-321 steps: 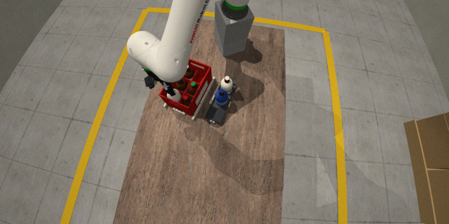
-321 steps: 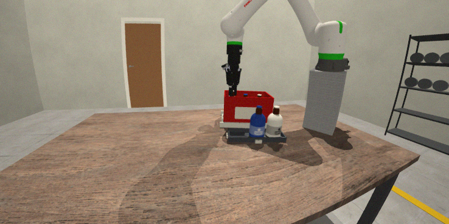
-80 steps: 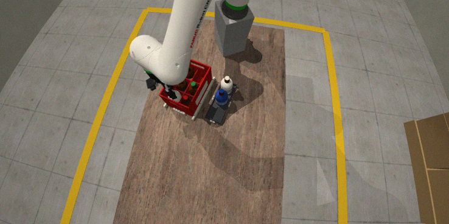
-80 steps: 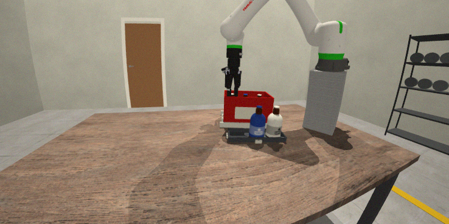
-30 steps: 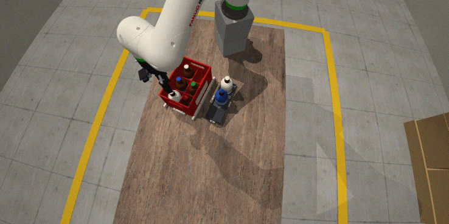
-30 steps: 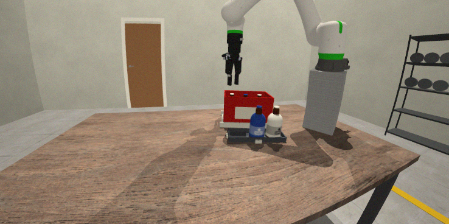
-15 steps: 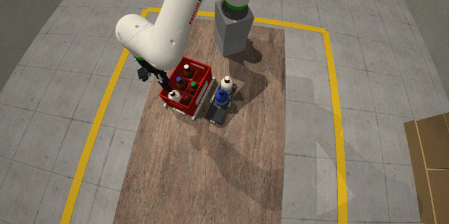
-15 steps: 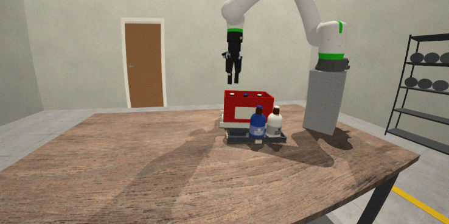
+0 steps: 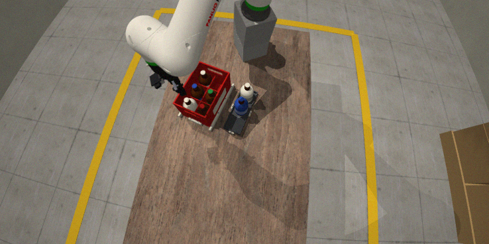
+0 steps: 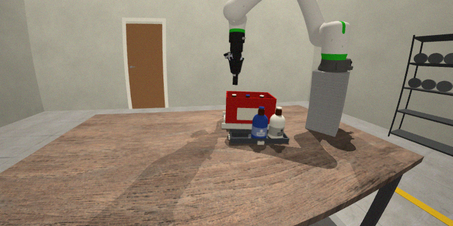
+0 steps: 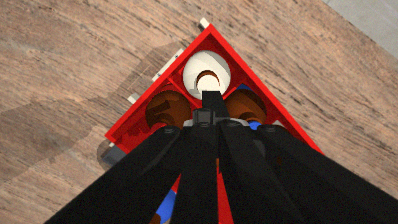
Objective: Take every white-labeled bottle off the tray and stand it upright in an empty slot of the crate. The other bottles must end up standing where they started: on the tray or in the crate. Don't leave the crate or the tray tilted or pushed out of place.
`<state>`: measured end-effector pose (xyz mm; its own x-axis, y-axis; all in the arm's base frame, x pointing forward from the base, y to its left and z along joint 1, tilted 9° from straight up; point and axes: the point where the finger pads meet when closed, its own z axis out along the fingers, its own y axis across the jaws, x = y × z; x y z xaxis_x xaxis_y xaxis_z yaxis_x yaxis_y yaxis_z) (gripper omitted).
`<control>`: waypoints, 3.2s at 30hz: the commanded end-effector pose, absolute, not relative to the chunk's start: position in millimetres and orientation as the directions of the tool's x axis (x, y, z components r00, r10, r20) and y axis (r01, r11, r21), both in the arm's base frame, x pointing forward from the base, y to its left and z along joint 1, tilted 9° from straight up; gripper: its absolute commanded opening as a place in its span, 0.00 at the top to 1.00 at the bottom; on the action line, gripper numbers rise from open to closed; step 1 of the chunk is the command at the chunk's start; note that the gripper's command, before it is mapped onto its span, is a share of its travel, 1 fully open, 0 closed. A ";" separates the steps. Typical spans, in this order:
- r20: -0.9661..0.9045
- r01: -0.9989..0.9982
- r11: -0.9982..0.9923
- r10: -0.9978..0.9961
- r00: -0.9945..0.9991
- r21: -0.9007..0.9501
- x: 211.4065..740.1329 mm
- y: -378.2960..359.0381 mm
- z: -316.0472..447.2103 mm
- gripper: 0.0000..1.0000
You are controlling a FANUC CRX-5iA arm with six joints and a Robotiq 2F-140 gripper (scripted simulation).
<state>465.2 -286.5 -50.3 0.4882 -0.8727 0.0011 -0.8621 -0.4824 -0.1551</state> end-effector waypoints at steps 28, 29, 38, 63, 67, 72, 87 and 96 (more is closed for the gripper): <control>0.003 -0.865 -0.481 -0.874 0.486 -0.145 460.1 -197.6 -38.3 0.90; 0.003 -0.865 -0.481 -0.874 0.486 -0.145 458.3 -188.0 -37.4 0.90; 0.005 -0.865 -0.481 -0.875 0.485 -0.141 435.3 -114.1 -33.0 0.90; 0.003 -0.862 -0.483 -0.873 0.488 -0.156 345.5 6.6 -44.2 0.56; 0.003 -0.862 -0.483 -0.873 0.488 -0.156 345.5 6.6 -44.2 0.56; 0.003 -0.862 -0.483 -0.873 0.488 -0.156 345.5 6.6 -44.2 0.56; 0.003 -0.862 -0.483 -0.873 0.488 -0.156 345.5 6.6 -44.2 0.56; 0.003 -0.862 -0.483 -0.873 0.488 -0.156 345.5 6.6 -44.4 0.56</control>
